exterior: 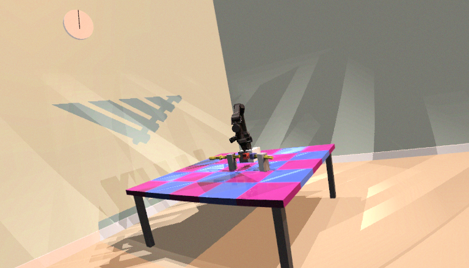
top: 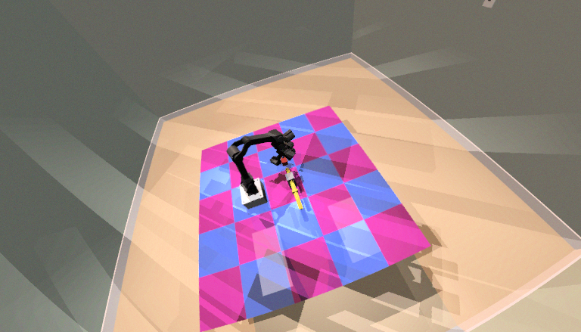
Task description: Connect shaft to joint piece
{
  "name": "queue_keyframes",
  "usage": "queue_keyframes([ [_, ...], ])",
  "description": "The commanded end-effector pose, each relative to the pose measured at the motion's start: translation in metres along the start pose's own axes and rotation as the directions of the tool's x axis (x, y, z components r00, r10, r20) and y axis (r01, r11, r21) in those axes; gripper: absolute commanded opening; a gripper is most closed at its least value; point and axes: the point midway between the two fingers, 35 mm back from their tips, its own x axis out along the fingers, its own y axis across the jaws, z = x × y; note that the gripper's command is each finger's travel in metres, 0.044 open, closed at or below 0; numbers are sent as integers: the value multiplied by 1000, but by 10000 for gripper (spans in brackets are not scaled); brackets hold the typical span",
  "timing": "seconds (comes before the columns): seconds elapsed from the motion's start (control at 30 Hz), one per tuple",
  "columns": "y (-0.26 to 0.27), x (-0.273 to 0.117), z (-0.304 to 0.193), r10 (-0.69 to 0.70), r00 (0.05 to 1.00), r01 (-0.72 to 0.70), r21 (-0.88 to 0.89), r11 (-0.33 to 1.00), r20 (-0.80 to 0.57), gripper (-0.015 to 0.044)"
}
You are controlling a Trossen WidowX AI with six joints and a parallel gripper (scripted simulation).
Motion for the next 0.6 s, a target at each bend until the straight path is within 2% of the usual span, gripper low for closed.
queue_keyframes([
  [0.0,2,-17,-1,3,1000,0,-150,989,17,440],
  [0.27,2,-41,-4,-12,999,25,-412,911,35,440],
  [0.57,0,-69,-7,-27,998,59,-669,741,57,440],
])
